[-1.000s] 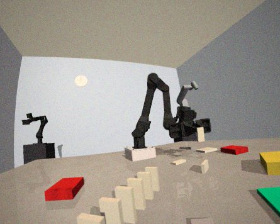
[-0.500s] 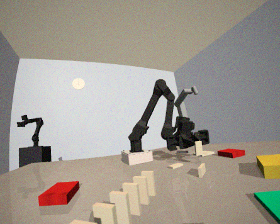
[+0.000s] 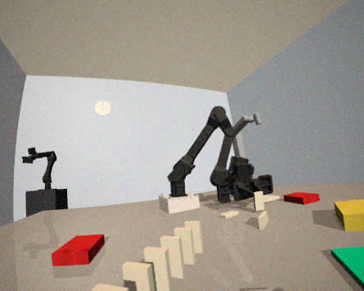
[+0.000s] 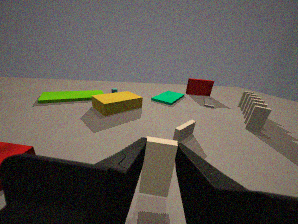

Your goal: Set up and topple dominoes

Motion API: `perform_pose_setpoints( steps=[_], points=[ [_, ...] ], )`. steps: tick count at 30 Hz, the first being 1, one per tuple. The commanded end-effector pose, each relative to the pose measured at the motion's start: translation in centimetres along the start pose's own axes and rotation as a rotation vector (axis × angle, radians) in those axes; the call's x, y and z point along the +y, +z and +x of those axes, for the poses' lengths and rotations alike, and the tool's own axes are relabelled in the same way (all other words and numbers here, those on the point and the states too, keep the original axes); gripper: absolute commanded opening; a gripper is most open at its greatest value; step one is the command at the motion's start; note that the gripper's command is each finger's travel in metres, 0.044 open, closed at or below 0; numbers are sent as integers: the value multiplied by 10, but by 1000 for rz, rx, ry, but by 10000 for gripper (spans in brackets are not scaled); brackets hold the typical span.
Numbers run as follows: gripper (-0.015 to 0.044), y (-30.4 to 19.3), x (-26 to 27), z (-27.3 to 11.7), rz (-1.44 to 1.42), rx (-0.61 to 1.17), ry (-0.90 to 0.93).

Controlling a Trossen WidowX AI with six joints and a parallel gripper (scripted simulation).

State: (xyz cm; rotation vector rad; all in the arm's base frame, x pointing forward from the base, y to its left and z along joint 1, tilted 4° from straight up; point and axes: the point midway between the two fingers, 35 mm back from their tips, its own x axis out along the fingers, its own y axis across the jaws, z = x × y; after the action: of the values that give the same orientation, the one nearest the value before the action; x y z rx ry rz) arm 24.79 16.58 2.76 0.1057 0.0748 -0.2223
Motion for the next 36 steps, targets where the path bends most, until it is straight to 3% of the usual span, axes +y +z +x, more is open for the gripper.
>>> perform_pose_setpoints(
  steps=[1,4,17,31,36],
  points=[
    [107,-2,1,0,3,3,4],
    [107,-2,1,0,3,3,4],
    [440,-2,1,0,3,3,4],
    [440,48,2,-6,-2,1,0],
    [440,38,34,22,-96,125,60]
  ],
)
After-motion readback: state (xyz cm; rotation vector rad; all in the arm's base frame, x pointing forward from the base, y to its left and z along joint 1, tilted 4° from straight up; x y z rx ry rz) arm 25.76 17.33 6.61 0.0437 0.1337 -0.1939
